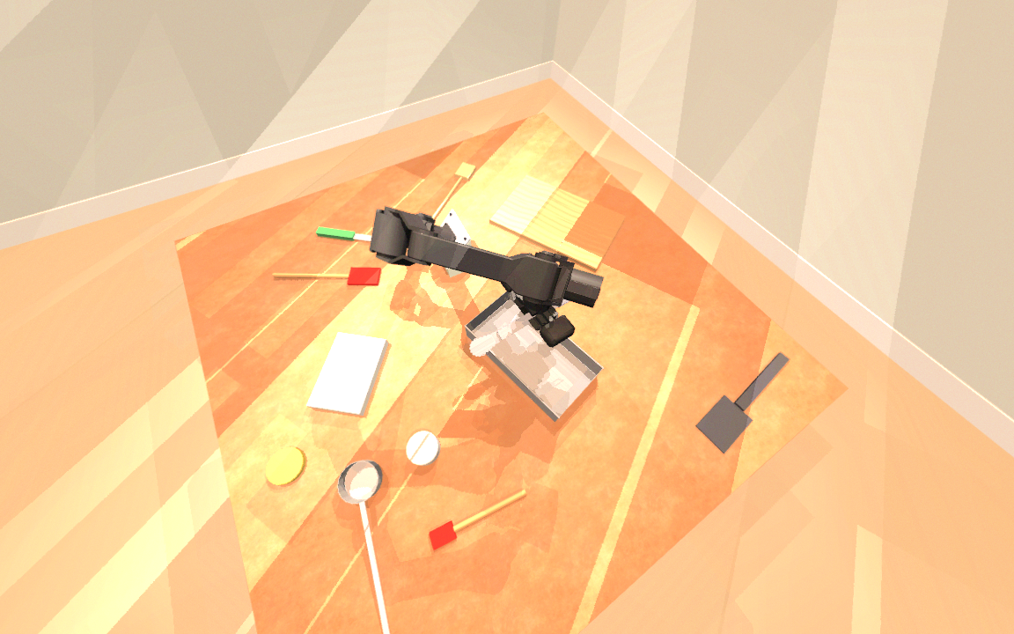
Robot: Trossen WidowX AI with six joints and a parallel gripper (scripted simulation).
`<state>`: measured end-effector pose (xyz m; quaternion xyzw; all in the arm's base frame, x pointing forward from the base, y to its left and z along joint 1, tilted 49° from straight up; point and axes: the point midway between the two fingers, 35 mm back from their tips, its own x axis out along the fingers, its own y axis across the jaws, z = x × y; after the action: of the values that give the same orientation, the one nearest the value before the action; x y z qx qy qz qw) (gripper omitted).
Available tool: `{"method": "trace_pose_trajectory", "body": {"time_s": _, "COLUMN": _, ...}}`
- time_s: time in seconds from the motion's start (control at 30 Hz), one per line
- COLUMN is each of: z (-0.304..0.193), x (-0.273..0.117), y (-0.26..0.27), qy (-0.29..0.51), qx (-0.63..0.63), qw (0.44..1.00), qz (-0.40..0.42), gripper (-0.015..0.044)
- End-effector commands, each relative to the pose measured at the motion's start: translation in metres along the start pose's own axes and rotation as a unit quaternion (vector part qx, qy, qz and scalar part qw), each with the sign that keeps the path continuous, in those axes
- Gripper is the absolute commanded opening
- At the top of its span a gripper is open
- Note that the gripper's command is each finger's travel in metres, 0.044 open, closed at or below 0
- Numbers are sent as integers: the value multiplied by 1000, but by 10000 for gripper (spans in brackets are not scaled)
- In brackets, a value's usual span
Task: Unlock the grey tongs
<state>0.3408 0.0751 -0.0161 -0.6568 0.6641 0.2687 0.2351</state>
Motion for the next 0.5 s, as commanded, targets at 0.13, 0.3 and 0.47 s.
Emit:
{"method": "trace_pose_trajectory", "body": {"time_s": 0.13, "z": 9, "x": -4, "y": 0, "qy": -2, "qx": 18, "qw": 1000, "qz": 0, "gripper": -150}}
{"method": "trace_pose_trajectory", "body": {"time_s": 0.3, "z": 36, "x": -15, "y": 4, "qy": -8, "qx": 71, "qw": 997, "qz": -1, "gripper": -150}}
{"method": "trace_pose_trajectory", "body": {"time_s": 0.47, "z": 65, "x": -26, "y": 11, "qy": -13, "qx": 126, "qw": 992, "qz": 1, "gripper": -150}}
